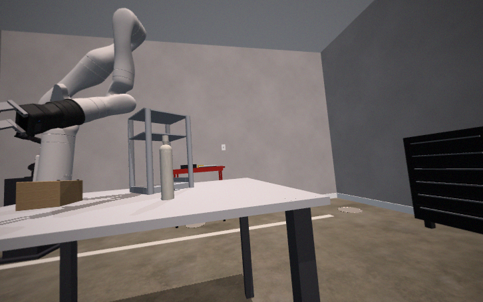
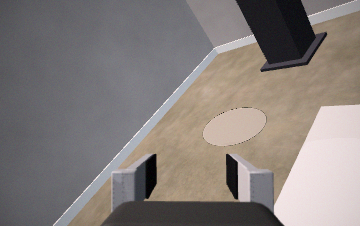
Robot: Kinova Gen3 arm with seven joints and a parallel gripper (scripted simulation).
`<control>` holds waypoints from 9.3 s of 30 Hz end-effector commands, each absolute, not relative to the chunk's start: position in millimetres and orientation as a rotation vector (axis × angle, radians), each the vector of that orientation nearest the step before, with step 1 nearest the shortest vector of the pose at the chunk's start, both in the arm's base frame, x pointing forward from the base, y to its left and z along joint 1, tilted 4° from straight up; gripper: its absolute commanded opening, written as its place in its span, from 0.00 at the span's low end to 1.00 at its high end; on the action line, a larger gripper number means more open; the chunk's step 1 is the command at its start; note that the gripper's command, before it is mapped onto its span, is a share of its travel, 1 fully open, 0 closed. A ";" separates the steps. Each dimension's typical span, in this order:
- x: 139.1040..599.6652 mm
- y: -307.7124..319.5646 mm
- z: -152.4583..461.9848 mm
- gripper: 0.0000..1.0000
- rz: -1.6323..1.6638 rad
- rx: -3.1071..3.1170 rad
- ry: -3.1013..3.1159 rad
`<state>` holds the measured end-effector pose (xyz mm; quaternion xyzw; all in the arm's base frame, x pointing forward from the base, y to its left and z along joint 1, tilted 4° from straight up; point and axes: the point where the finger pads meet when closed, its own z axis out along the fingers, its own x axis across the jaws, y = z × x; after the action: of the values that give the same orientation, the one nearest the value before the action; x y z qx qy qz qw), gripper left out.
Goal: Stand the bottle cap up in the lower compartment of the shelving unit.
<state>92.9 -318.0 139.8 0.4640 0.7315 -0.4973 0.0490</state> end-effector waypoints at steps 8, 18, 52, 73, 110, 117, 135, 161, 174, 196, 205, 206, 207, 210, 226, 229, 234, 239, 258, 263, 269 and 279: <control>92.9 -318.2 140.2 1.00 -1.516 1.414 2.228; 92.9 -318.2 140.3 1.00 -1.516 1.414 2.228; 94.9 -332.0 301.0 1.00 -1.541 1.406 2.205; 81.1 -326.9 330.3 1.00 -1.519 1.420 2.225; 309.7 -200.6 261.1 1.00 -0.385 1.523 2.789; 383.7 -167.7 270.8 1.00 -0.047 1.403 2.823; 422.1 -155.7 281.6 1.00 0.103 1.339 2.805; 420.4 -154.7 278.6 1.00 0.151 1.328 2.803; 421.8 -151.6 274.5 1.00 0.368 1.256 2.764; 420.3 -152.9 253.1 1.00 0.958 1.061 2.555; 420.4 -152.0 245.5 1.00 1.203 0.984 2.418; 420.5 -152.1 244.7 1.00 1.236 0.969 2.395; 420.7 -151.9 242.8 1.00 1.269 0.931 2.377; 421.0 -151.7 239.7 1.00 1.372 0.881 2.304; 423.2 -153.7 226.0 1.00 1.785 0.659 1.926; 423.2 -153.0 223.6 1.00 1.832 0.628 1.877; 423.1 -152.5 220.8 1.00 1.881 0.593 1.821; 423.0 -152.5 219.9 1.00 1.896 0.582 1.802; 422.9 -152.4 218.5 1.00 1.907 0.574 1.790; 423.0 -152.3 216.5 1.00 1.910 0.572 1.793; 423.3 -152.0 211.7 1.00 1.912 0.570 1.796; 423.9 -151.4 200.3 1.00 1.912 0.570 1.796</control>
<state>423.5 -152.9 206.1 0.2110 0.6501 0.6939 0.2265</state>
